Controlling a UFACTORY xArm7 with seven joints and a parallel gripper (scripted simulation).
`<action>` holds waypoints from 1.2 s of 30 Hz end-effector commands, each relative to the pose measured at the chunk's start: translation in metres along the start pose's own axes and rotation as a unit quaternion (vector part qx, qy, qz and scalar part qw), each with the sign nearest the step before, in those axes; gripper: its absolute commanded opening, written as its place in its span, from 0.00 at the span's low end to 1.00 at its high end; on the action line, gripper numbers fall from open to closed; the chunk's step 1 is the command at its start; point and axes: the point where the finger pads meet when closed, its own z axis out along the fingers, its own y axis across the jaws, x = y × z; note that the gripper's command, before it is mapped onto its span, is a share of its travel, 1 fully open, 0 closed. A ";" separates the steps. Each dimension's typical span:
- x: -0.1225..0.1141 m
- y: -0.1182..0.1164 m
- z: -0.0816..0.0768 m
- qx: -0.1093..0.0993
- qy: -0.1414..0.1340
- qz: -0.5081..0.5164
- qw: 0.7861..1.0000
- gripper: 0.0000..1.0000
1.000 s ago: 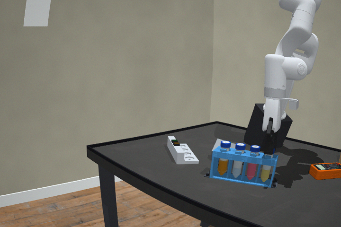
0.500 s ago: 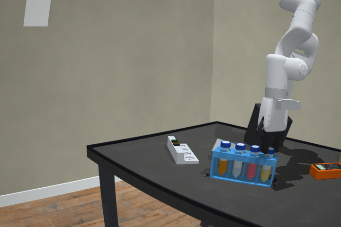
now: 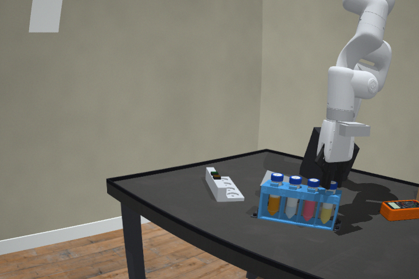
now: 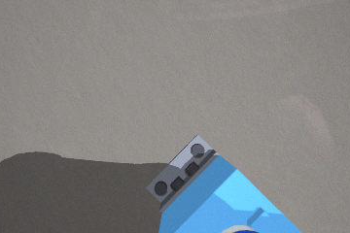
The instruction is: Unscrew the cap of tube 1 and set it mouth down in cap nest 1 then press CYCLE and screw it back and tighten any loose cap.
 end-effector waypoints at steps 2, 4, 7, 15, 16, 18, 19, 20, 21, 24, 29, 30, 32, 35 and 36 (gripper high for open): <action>0.001 0.001 -0.001 -0.001 0.001 -0.025 1.000 0.00; 0.001 0.001 -0.001 -0.001 0.001 -0.075 0.997 0.00; 0.001 0.001 -0.001 -0.001 0.001 -0.149 0.989 0.00; 0.001 0.001 -0.001 -0.001 0.001 -0.343 0.939 0.00; 0.001 0.001 -0.001 -0.001 0.001 -0.343 0.939 0.00; 0.001 0.001 -0.001 -0.001 0.001 -0.366 0.931 0.00; 0.001 0.001 -0.001 -0.001 0.000 -0.389 0.921 0.00; 0.001 0.001 -0.001 -0.001 0.000 -0.412 0.911 0.00; 0.001 0.001 -0.001 -0.001 0.000 -0.435 0.901 0.00; 0.001 0.001 -0.002 -0.001 0.000 -0.501 0.865 0.00; 0.001 0.001 -0.002 -0.001 0.000 -0.605 0.796 0.00; 0.001 0.001 -0.002 -0.001 0.000 -0.625 0.781 0.00; 0.001 0.001 -0.002 -0.001 0.000 -0.663 0.749 0.00; 0.001 0.001 -0.002 -0.001 0.000 -0.682 0.732 0.00; 0.001 0.001 -0.002 -0.001 0.000 -0.700 0.715 0.00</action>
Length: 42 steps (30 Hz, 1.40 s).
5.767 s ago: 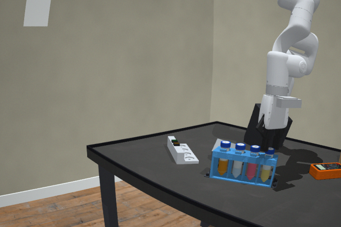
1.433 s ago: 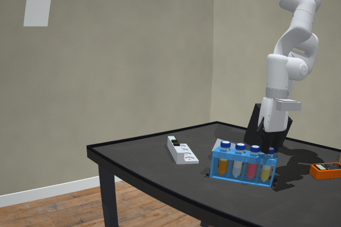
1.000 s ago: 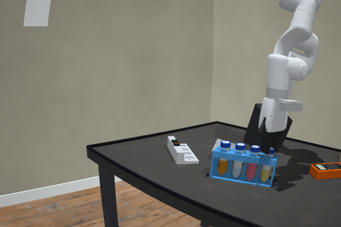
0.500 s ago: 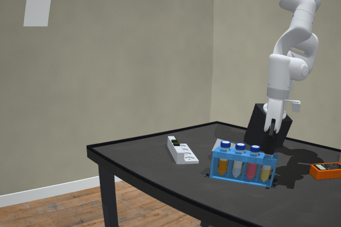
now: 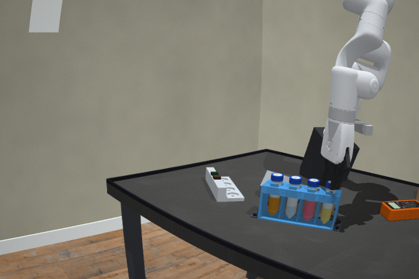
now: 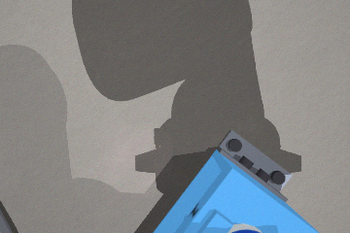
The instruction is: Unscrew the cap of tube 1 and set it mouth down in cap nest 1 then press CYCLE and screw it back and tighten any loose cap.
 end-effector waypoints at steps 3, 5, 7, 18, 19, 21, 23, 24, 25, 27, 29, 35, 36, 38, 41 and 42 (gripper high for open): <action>-0.001 0.001 -0.001 -0.017 0.007 -0.064 0.998 0.00; -0.001 0.001 -0.001 -0.017 0.007 -0.064 0.998 0.00; -0.001 0.001 -0.001 -0.017 0.007 -0.064 0.998 0.46; -0.001 0.001 -0.001 -0.017 0.007 -0.064 0.998 0.46; -0.001 0.001 -0.001 -0.017 0.007 -0.023 1.000 0.46; -0.001 0.001 -0.001 -0.017 0.009 0.061 0.998 0.46; -0.001 0.001 -0.001 -0.016 0.010 0.130 0.991 0.46; -0.001 0.001 -0.001 -0.016 0.010 0.163 0.986 0.46; -0.001 0.001 -0.001 -0.016 0.011 0.196 0.980 0.46; -0.001 0.001 -0.001 -0.016 0.012 0.261 0.965 0.46; -0.001 0.001 -0.001 -0.015 0.013 0.323 0.946 0.46; -0.001 0.001 -0.001 -0.013 0.015 0.470 0.882 0.46; -0.001 0.001 -0.001 -0.013 0.016 0.491 0.871 0.46; -0.001 0.001 -0.001 -0.012 0.017 0.542 0.840 0.46; -0.001 0.001 -0.001 -0.011 0.018 0.619 0.785 0.46; -0.001 0.001 -0.001 -0.010 0.018 0.642 0.766 0.46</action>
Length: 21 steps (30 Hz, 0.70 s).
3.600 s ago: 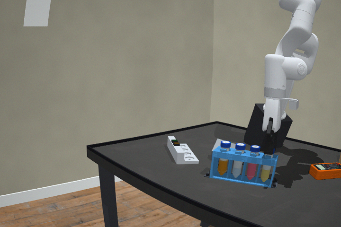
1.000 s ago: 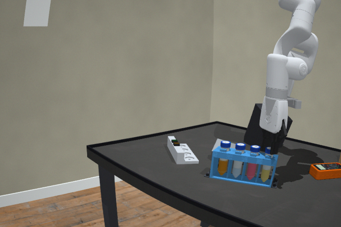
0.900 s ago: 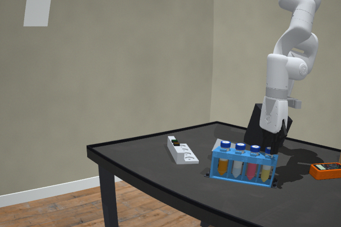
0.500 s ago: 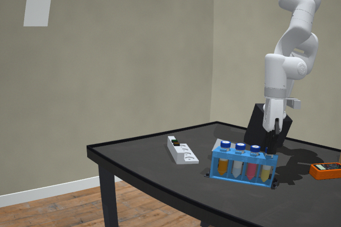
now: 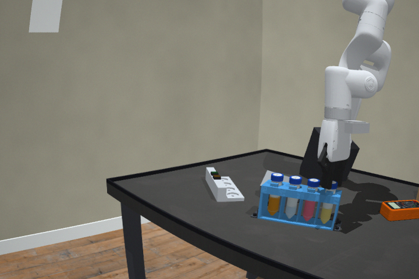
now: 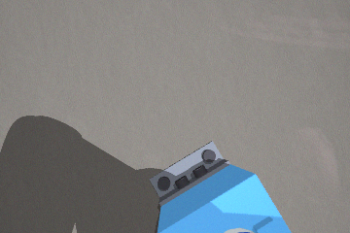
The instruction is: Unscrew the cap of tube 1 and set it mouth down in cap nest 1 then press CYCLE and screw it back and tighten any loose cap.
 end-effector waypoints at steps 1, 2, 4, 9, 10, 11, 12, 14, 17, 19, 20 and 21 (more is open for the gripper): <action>0.001 0.001 -0.001 0.007 -0.031 0.128 0.991 0.46; 0.001 0.001 -0.001 0.007 -0.031 0.128 0.991 0.46; 0.001 0.001 -0.001 0.007 -0.031 0.128 0.991 0.46; 0.001 0.001 -0.001 0.007 -0.031 0.128 0.991 0.46; 0.001 0.001 -0.001 0.007 -0.031 0.128 0.991 0.00; 0.001 0.001 -0.001 0.007 -0.031 0.128 0.991 0.00; 0.001 0.001 -0.001 0.007 -0.031 0.128 0.991 0.00; 0.001 0.001 -0.001 0.007 -0.031 0.128 0.991 0.00; 0.001 0.001 -0.001 0.007 -0.031 0.128 0.991 0.00; 0.001 0.001 -0.001 0.007 -0.031 0.128 0.991 0.00; 0.001 0.001 -0.001 0.007 -0.031 0.128 0.991 0.00; 0.001 0.001 -0.001 0.007 -0.031 0.128 0.991 0.00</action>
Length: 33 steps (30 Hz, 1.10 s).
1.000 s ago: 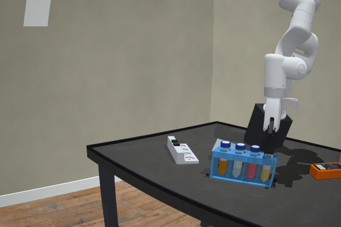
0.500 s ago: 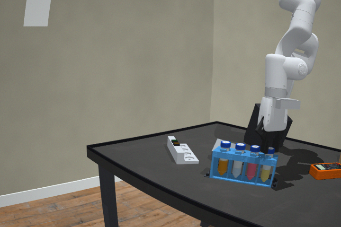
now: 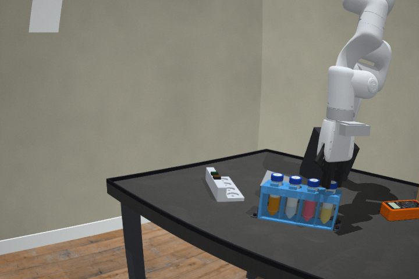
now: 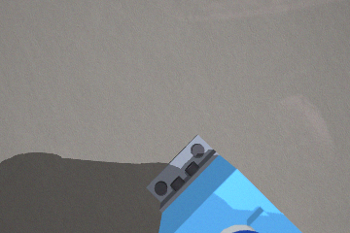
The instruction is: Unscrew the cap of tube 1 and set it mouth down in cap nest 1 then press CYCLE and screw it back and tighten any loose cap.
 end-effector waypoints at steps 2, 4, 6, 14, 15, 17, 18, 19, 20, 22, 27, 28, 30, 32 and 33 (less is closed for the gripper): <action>0.001 0.001 -0.001 -0.001 0.001 0.000 1.000 0.00; 0.001 0.001 -0.001 -0.001 0.001 -0.025 1.000 0.00; 0.001 0.001 -0.001 -0.001 0.001 -0.075 0.997 0.00; 0.001 0.001 -0.001 -0.001 0.001 -0.271 0.962 0.00; 0.001 0.001 -0.001 -0.001 0.001 -0.295 0.955 0.00; 0.001 0.001 -0.001 -0.001 0.001 -0.343 0.939 0.00; 0.001 0.001 -0.001 -0.001 0.001 -0.366 0.931 0.00; 0.001 0.001 -0.001 -0.001 0.001 -0.366 0.931 0.00; 0.001 0.001 -0.001 -0.001 0.001 -0.366 0.931 0.00; 0.001 0.001 -0.001 -0.001 0.000 -0.412 0.911 0.00; 0.001 0.001 -0.002 -0.001 0.000 -0.522 0.853 0.00; 0.001 0.001 -0.002 -0.001 0.000 -0.544 0.839 0.00; 0.001 0.001 -0.002 -0.001 0.000 -0.585 0.811 0.00; 0.001 0.001 -0.002 -0.001 0.000 -0.625 0.781 0.00; 0.001 0.001 -0.002 -0.001 0.000 -0.644 0.765 0.00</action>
